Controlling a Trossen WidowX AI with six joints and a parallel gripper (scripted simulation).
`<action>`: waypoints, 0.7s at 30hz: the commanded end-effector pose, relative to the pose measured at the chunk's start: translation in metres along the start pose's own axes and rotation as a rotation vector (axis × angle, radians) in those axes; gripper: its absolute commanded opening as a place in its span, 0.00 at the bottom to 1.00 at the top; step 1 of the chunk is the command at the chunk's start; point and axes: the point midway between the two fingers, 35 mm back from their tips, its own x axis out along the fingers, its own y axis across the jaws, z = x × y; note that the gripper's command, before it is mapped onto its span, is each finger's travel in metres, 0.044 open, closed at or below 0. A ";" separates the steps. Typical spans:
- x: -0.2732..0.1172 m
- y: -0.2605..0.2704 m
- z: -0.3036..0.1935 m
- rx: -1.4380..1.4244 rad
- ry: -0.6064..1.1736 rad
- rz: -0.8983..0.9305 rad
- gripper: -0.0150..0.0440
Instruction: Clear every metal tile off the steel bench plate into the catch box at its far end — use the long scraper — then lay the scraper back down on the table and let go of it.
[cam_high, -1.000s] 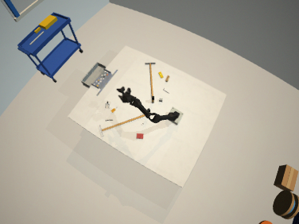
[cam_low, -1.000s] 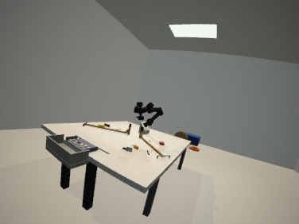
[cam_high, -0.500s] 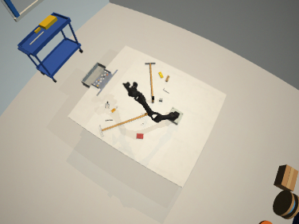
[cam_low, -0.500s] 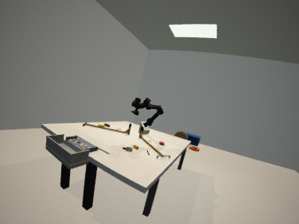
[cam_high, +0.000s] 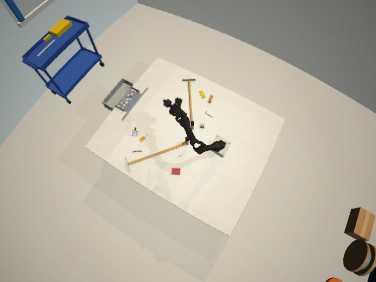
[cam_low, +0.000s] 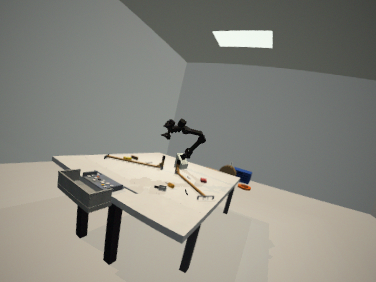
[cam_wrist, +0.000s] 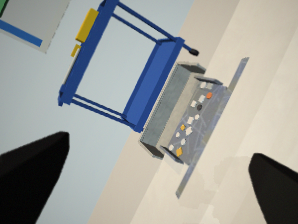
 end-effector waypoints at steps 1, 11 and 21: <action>-0.013 -0.004 0.019 -0.067 -0.024 -0.015 1.00; -0.042 -0.018 0.069 -0.227 -0.088 -0.067 1.00; -0.074 -0.036 0.112 -0.377 -0.134 -0.124 1.00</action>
